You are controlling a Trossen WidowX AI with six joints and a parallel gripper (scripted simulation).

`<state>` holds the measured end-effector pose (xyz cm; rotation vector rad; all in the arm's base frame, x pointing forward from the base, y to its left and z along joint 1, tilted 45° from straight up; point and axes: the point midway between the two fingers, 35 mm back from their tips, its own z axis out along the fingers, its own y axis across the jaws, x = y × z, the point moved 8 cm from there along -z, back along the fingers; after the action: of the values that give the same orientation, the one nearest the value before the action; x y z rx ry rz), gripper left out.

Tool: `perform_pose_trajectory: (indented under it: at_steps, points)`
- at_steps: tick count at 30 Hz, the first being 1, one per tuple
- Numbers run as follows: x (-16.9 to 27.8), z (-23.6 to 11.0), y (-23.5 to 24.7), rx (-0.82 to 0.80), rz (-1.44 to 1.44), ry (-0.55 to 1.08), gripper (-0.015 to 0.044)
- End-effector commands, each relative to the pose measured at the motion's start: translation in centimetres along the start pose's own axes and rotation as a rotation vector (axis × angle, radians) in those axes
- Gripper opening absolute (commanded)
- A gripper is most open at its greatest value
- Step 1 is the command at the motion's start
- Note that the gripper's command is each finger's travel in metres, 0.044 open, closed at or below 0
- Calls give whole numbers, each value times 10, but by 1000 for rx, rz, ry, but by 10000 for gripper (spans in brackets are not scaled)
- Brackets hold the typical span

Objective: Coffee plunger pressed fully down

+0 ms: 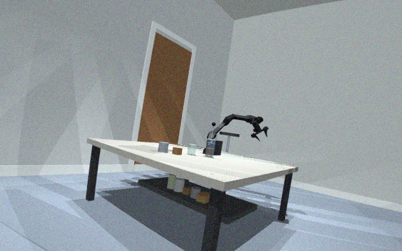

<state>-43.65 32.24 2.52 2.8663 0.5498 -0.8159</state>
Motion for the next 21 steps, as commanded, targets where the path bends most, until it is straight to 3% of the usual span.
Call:
perform_pose_trajectory:
  at_steps: [1, 6, 14, 21]
  points:
    - [2, -2, -1, 5, 9, 4, 426]
    - [24, -30, -12, 66, 136, 59, 440]
    - [103, -122, -25, 289, 548, 239, 440]
    - [172, -202, -7, 502, 936, 376, 440]
